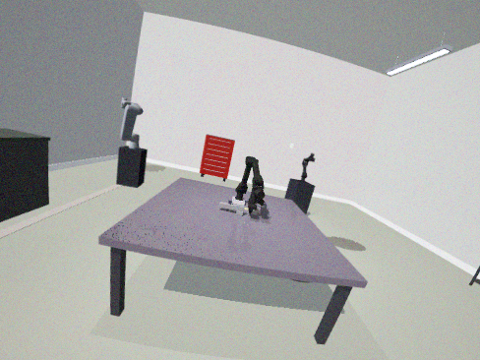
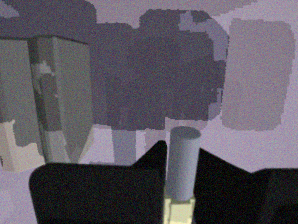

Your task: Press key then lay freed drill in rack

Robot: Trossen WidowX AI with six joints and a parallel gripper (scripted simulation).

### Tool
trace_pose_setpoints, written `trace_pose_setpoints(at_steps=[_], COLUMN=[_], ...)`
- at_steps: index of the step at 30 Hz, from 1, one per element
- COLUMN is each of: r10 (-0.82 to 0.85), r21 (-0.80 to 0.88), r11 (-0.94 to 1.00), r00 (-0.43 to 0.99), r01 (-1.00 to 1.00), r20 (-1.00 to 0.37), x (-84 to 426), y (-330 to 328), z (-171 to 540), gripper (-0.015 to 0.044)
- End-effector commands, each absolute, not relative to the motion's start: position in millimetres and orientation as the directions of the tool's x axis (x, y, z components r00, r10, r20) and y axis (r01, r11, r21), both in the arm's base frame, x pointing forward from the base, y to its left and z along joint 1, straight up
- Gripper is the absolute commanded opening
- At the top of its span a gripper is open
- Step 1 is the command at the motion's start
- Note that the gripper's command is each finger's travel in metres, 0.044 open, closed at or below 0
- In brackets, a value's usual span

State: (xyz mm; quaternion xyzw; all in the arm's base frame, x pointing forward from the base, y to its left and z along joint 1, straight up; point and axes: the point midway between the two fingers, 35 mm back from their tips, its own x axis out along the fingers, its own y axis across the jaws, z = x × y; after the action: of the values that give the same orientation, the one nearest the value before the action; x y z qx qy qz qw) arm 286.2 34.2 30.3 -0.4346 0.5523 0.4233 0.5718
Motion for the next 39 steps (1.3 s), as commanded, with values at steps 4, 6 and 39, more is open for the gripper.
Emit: trace_pose_setpoints(at_steps=[4, 6, 39], r10=[0.006, 0.006, 0.01], r21=[-0.03, -0.03, -0.03], r11=[0.264, 0.264, 0.264], r00=[0.032, 0.032, 0.034], r01=[-0.964, -0.964, -0.964], r20=[-0.999, -0.999, -0.999], x=[288, 289, 302], y=[42, 44, 92], z=[30, 31, 37], gripper=[0.0, 0.0, 0.0])
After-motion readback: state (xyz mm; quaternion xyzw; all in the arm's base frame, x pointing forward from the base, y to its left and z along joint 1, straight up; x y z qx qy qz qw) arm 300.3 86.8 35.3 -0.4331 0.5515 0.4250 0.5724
